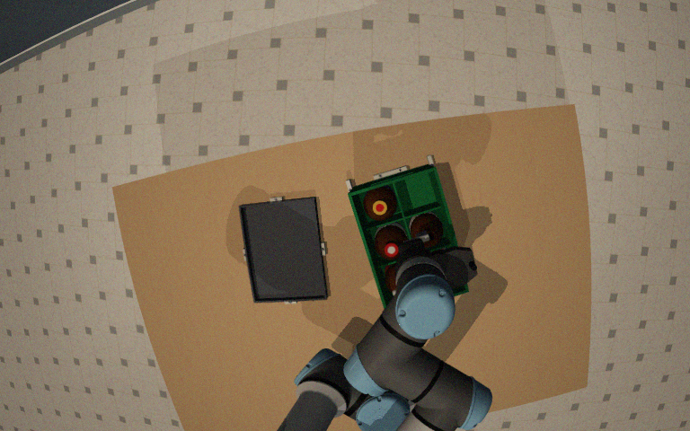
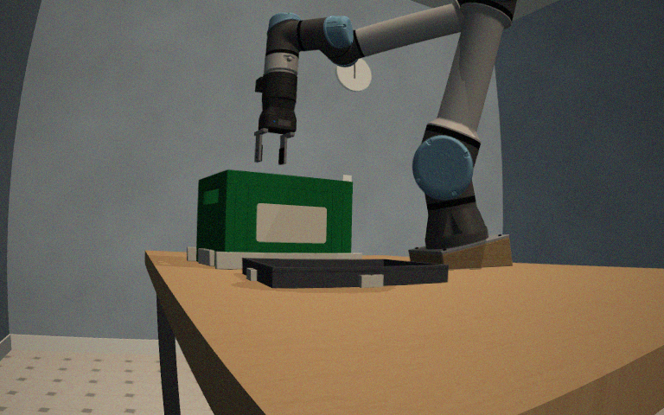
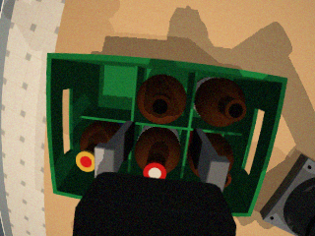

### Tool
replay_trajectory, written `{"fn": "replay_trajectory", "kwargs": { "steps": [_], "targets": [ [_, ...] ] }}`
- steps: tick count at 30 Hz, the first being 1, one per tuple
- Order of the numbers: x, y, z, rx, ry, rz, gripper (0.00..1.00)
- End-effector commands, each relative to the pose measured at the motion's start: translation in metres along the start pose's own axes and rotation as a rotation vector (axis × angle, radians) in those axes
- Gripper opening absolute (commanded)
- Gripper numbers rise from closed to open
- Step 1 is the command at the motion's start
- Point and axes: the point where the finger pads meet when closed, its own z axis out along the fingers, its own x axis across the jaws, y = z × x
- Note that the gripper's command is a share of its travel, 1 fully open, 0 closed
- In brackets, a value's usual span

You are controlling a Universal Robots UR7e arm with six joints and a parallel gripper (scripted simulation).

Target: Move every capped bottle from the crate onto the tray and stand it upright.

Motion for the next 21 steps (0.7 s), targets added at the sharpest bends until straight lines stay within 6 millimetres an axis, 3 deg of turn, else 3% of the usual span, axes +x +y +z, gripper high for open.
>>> {"fn": "replay_trajectory", "kwargs": {
  "steps": [1, 21],
  "targets": [
    [-0.0002, -0.0002, -0.0004, 0.001, -0.001, 0.000, 1.00],
    [0.0004, 0.0064, -0.0004, 0.001, -0.001, 0.000, 1.00]
  ]
}}
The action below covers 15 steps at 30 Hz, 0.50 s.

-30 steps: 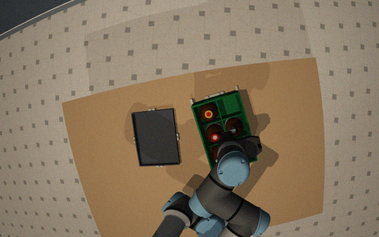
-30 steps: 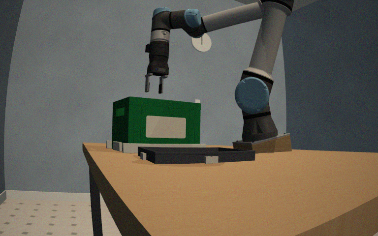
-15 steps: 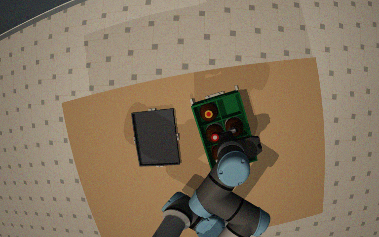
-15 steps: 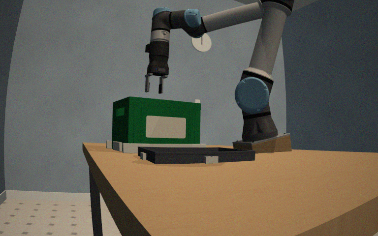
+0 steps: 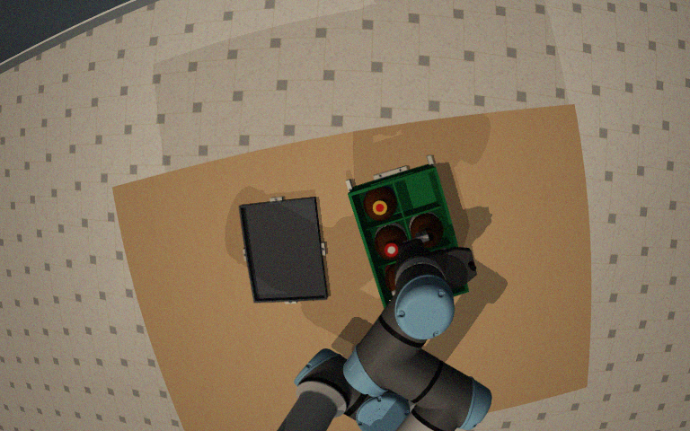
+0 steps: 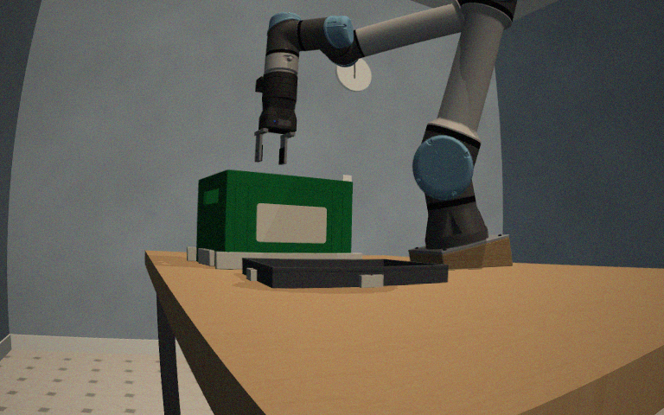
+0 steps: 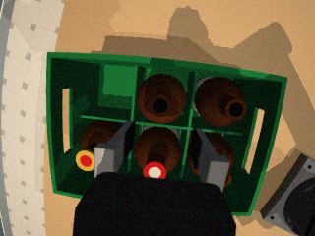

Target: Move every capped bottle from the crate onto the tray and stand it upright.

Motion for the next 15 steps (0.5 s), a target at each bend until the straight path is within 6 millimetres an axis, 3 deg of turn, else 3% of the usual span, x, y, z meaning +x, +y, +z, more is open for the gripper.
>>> {"fn": "replay_trajectory", "kwargs": {
  "steps": [1, 15],
  "targets": [
    [0.001, 0.009, 0.000, 0.001, -0.001, 0.000, 1.00],
    [0.005, 0.049, 0.000, 0.001, -0.001, 0.000, 1.00]
  ]
}}
